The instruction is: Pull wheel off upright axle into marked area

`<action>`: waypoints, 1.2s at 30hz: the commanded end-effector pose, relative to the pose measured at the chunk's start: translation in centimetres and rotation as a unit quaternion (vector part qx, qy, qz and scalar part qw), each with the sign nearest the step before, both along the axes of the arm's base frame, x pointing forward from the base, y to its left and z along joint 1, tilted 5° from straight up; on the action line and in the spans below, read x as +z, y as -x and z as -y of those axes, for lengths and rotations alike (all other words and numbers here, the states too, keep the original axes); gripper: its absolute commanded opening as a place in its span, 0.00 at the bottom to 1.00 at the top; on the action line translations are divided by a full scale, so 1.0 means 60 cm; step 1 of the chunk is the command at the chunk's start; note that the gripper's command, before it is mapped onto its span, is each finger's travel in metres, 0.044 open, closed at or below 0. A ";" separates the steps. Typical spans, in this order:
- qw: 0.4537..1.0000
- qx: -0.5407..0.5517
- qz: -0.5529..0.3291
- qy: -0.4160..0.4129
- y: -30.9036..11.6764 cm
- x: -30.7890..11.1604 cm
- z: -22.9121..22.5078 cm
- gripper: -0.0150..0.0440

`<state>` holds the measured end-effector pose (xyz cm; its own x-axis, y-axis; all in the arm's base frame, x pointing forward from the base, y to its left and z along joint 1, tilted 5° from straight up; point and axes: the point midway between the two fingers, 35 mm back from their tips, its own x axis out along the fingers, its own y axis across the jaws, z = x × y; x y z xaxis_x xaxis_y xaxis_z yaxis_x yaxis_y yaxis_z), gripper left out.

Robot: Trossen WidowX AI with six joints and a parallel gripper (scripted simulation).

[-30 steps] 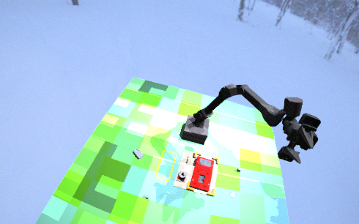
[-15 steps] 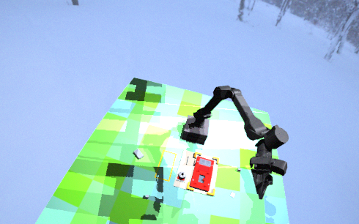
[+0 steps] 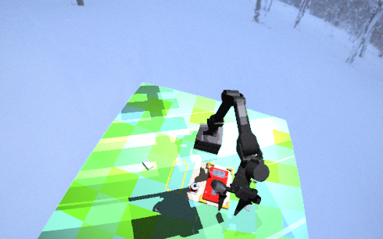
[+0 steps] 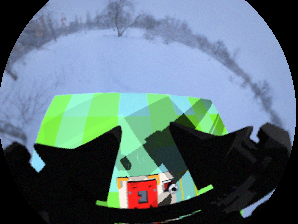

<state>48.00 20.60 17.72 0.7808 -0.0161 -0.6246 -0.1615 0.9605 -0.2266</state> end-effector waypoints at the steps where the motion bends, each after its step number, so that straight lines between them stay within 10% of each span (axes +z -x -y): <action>1: 0.991 -0.094 -0.067 -0.072 0.015 -0.052 0.057 0.76; 9: 0.882 -0.366 -0.195 -0.224 0.085 -0.148 0.178 0.76; 18: 0.635 -0.662 -0.258 -0.304 0.197 -0.208 0.276 0.76; 36: 0.629 -0.667 -0.259 -0.305 0.199 -0.269 0.275 0.76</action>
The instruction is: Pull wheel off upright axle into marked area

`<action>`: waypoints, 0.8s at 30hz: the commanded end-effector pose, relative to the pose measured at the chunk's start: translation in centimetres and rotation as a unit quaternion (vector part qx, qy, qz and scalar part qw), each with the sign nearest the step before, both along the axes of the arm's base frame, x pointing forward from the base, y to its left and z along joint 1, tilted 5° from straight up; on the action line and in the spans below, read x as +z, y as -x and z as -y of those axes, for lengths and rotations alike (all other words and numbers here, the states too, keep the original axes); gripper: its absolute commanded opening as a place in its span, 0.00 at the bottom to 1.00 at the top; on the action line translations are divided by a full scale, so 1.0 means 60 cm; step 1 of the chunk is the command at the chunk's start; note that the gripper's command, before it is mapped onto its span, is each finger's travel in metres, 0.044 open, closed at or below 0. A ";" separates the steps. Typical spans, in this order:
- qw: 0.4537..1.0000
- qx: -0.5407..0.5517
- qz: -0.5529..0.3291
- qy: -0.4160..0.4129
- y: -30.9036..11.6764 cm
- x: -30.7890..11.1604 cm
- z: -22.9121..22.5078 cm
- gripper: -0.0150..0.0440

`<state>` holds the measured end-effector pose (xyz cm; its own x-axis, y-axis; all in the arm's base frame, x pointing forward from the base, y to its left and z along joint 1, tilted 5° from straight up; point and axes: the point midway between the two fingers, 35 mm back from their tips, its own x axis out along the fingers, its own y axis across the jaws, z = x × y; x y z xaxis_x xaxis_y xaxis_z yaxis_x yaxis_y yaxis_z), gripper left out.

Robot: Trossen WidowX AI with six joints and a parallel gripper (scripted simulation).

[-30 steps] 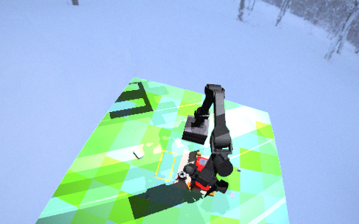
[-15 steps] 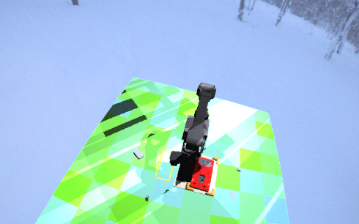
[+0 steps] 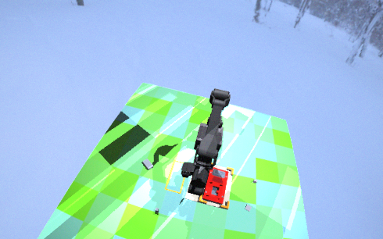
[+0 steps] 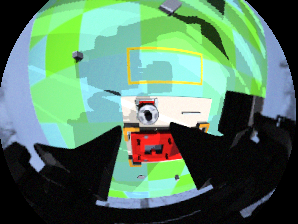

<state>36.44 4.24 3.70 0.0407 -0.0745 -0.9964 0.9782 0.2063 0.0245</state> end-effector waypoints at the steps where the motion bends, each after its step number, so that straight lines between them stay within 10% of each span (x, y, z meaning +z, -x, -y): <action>1: 1.000 -0.002 -0.012 0.001 0.007 -0.049 0.003 0.76; 24: 1.000 -0.003 -0.017 0.003 0.010 -0.095 0.006 0.55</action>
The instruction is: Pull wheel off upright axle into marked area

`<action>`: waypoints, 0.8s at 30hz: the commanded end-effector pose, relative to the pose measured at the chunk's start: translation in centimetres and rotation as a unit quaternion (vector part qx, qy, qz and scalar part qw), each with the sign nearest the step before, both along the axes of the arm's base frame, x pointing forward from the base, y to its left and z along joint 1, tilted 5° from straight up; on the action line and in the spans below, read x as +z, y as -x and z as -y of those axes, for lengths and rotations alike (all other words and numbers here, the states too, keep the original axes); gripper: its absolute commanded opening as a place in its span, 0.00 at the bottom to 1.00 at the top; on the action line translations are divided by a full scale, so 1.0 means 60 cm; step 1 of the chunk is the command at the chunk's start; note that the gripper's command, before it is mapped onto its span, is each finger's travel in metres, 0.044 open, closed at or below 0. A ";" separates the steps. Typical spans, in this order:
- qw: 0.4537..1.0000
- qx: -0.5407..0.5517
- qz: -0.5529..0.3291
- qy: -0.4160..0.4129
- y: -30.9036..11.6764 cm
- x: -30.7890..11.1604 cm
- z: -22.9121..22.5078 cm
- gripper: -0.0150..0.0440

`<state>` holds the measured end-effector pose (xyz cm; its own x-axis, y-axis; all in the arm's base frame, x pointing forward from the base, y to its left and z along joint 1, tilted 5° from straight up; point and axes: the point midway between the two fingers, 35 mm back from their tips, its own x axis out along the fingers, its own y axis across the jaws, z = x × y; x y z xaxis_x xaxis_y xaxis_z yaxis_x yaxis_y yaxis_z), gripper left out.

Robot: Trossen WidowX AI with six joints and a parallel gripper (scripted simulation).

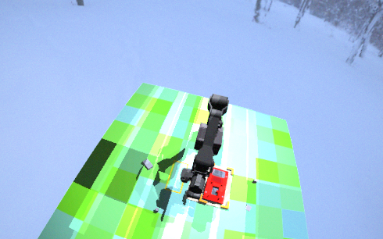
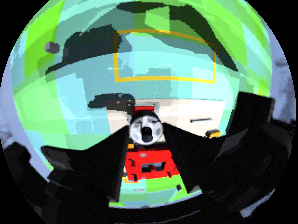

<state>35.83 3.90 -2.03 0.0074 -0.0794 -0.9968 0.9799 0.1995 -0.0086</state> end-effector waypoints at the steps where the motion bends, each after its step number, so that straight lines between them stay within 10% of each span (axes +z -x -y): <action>1: 1.000 0.000 -0.001 0.000 0.000 0.000 0.000 0.54; 8: 1.000 0.000 -0.001 0.000 0.000 0.003 0.000 0.25; 24: 1.000 0.000 0.000 0.000 0.000 0.011 -0.001 0.25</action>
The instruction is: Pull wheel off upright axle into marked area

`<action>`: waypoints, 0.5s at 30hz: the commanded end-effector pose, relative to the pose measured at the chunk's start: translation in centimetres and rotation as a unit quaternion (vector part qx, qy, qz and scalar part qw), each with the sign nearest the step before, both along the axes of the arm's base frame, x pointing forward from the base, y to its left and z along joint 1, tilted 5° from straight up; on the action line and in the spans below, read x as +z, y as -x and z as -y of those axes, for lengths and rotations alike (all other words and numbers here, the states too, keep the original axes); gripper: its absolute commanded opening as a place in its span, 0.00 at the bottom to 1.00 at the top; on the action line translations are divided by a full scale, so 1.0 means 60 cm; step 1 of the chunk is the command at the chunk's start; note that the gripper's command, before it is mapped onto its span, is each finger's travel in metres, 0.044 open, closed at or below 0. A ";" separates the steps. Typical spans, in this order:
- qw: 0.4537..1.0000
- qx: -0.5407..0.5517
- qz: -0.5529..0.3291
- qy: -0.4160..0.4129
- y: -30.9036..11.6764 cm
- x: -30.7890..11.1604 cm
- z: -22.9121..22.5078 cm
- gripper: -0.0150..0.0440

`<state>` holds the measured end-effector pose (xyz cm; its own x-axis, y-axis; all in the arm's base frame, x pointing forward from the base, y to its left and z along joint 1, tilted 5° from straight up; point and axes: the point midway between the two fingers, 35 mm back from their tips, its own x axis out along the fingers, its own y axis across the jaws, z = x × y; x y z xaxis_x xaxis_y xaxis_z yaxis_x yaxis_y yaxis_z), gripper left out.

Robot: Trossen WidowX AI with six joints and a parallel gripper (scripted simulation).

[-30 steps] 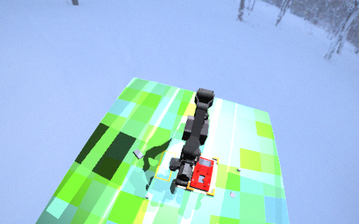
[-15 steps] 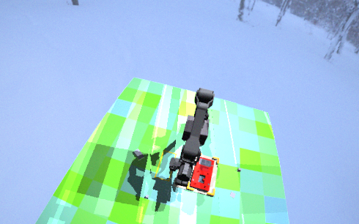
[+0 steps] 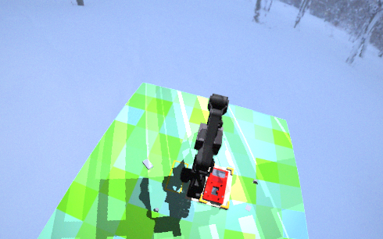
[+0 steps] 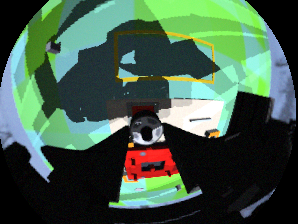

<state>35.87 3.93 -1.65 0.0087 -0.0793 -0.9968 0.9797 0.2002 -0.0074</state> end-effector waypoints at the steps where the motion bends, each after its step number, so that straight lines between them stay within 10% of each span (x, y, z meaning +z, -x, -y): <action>1: 1.000 0.000 0.000 0.000 0.001 0.005 0.000 0.25; 15: 1.000 0.000 0.000 0.000 0.000 0.013 -0.001 0.25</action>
